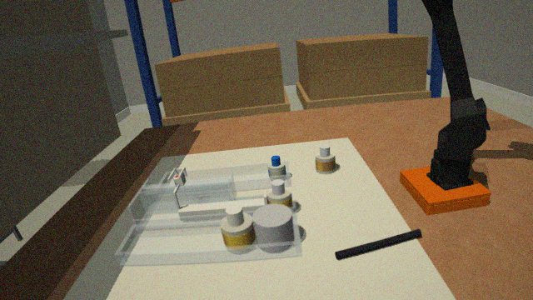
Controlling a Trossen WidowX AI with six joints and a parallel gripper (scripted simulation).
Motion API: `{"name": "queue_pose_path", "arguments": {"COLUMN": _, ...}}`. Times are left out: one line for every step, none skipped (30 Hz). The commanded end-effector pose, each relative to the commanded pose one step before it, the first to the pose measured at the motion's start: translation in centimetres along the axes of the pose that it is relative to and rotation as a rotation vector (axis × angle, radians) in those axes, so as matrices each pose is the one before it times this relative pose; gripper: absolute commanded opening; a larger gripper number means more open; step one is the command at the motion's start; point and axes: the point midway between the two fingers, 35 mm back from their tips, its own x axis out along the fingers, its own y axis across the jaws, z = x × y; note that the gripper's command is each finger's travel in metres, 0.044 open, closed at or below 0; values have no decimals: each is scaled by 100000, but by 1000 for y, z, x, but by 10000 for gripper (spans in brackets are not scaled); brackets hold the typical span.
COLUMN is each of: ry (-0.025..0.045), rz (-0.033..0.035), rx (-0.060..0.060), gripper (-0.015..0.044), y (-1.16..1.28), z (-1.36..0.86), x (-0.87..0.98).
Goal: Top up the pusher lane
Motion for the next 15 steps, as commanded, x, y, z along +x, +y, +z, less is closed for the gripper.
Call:
{"name": "queue_pose_path", "arguments": {"ry": 63, "rz": 127, "rx": -436, "gripper": 426, "y": 129, "z": -21, "x": 41}}
{"name": "queue_pose_path", "arguments": {"ry": 199, "rz": 400, "rx": -1301, "gripper": 440, "y": 391, "z": -70, "x": 124}}
{"name": "queue_pose_path", "arguments": {"ry": 367, "rz": 724, "rx": -2145, "gripper": 440, "y": 664, "z": -137, "x": 211}}
{"name": "queue_pose_path", "arguments": {"ry": 504, "rz": 968, "rx": -2547, "gripper": 440, "y": 821, "z": -198, "x": 263}}
{"name": "queue_pose_path", "arguments": {"ry": 573, "rz": 1069, "rx": -2499, "gripper": 440, "y": 841, "z": -232, "x": 272}}
{"name": "queue_pose_path", "arguments": {"ry": 644, "rz": 1168, "rx": -2448, "gripper": 440, "y": 861, "z": -267, "x": 281}}
{"name": "queue_pose_path", "arguments": {"ry": 718, "rz": 1264, "rx": -2393, "gripper": 440, "y": 879, "z": -303, "x": 289}}
{"name": "queue_pose_path", "arguments": {"ry": 794, "rz": 1357, "rx": -2336, "gripper": 440, "y": 896, "z": -339, "x": 297}}
{"name": "queue_pose_path", "arguments": {"ry": 872, "rz": 1447, "rx": -2275, "gripper": 440, "y": 911, "z": -376, "x": 305}}
{"name": "queue_pose_path", "arguments": {"ry": 952, "rz": 1535, "rx": -2210, "gripper": 440, "y": 926, "z": -413, "x": 313}}
{"name": "queue_pose_path", "arguments": {"ry": 883, "rz": 1946, "rx": -2267, "gripper": 440, "y": 1051, "z": -386, "x": 333}}
{"name": "queue_pose_path", "arguments": {"ry": 985, "rz": 2044, "rx": -2190, "gripper": 440, "y": 1067, "z": -430, "x": 344}}
{"name": "queue_pose_path", "arguments": {"ry": 1087, "rz": 2134, "rx": -2104, "gripper": 440, "y": 1080, "z": -474, "x": 353}}
{"name": "queue_pose_path", "arguments": {"ry": 1189, "rz": 2219, "rx": -2015, "gripper": 440, "y": 1092, "z": -518, "x": 363}}
{"name": "queue_pose_path", "arguments": {"ry": 1293, "rz": 2300, "rx": -1922, "gripper": 440, "y": 1101, "z": -563, "x": 372}}
